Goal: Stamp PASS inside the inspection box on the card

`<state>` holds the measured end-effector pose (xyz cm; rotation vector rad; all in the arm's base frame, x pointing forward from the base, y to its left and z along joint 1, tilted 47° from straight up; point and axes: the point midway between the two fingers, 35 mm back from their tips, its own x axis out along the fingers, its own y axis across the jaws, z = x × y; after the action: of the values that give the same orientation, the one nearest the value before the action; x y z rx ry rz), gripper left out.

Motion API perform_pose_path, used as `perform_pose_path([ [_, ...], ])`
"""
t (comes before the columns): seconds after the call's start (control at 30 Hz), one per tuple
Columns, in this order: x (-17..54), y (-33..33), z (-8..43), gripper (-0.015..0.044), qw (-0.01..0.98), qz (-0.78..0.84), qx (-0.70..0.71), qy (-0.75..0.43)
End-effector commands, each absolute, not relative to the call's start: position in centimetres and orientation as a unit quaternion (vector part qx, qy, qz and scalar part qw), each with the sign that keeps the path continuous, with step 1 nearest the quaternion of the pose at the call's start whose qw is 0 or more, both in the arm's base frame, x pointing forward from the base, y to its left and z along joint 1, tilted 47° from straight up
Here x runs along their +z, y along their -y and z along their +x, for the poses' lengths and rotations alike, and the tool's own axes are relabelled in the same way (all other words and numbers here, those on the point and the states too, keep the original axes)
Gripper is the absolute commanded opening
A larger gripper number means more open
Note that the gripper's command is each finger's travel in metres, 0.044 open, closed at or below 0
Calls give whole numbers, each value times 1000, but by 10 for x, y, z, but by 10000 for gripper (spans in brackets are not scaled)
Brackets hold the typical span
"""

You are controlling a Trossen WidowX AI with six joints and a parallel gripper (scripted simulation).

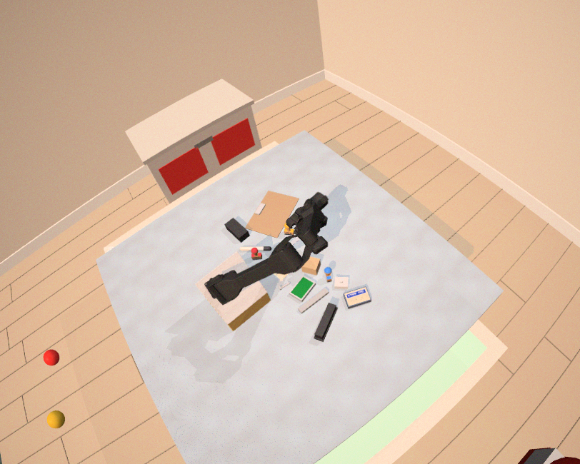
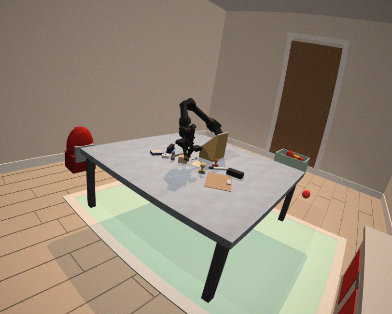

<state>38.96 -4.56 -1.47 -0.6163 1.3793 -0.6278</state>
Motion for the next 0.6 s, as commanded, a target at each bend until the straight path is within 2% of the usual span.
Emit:
perform_pose_path([
  [0.0, -12, 43, 391, 0, 686, -273, -282, -612],
  [0.57, -6, 37, 390, 0, 686, -274, -283, -612],
])
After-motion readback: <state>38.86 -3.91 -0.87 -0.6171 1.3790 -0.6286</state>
